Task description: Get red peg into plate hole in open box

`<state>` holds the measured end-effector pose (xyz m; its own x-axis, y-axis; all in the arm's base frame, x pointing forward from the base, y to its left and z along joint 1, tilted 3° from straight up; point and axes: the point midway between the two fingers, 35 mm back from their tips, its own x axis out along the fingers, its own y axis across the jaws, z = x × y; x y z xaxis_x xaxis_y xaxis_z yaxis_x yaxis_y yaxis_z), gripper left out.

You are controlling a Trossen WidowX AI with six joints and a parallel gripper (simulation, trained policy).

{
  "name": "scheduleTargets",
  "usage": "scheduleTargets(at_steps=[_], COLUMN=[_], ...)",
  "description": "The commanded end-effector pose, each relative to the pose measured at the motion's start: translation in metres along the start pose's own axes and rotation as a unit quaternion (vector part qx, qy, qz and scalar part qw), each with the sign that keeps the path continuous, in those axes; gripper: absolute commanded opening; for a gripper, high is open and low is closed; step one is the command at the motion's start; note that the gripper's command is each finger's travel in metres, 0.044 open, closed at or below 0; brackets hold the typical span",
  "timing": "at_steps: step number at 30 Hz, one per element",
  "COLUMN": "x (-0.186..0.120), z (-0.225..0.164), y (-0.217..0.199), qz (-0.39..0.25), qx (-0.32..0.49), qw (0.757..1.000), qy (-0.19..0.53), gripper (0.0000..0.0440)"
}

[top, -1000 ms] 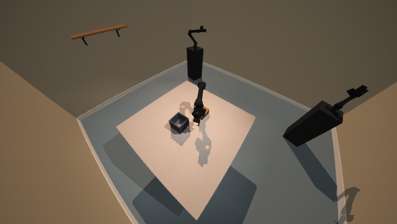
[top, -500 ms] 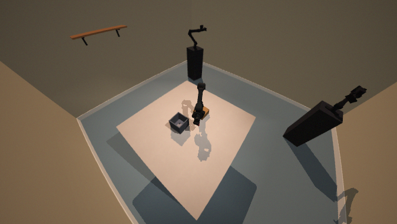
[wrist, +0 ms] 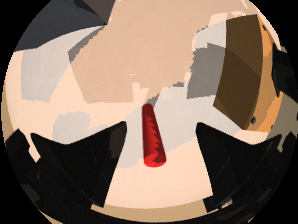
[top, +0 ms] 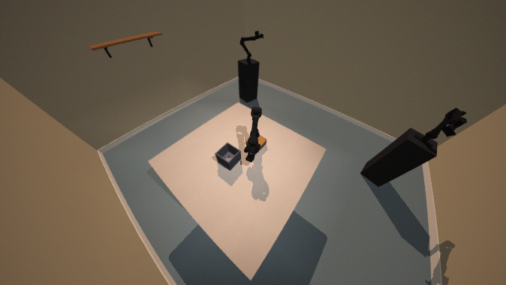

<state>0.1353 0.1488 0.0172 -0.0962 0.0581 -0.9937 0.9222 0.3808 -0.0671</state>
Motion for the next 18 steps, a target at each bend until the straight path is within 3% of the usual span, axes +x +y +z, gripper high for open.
scheduleTargets(at_steps=[1,10,18], x=[0.009,0.017,-0.002], z=[0.001,-0.005,-0.014], y=[0.001,0.015,0.030], qz=[-0.003,0.010,0.043], qx=[0.000,-0.025,-0.010], qw=[1.000,1.000,0.999], qy=[-0.003,0.002,0.027], gripper=[0.0231,0.0005,0.0000])
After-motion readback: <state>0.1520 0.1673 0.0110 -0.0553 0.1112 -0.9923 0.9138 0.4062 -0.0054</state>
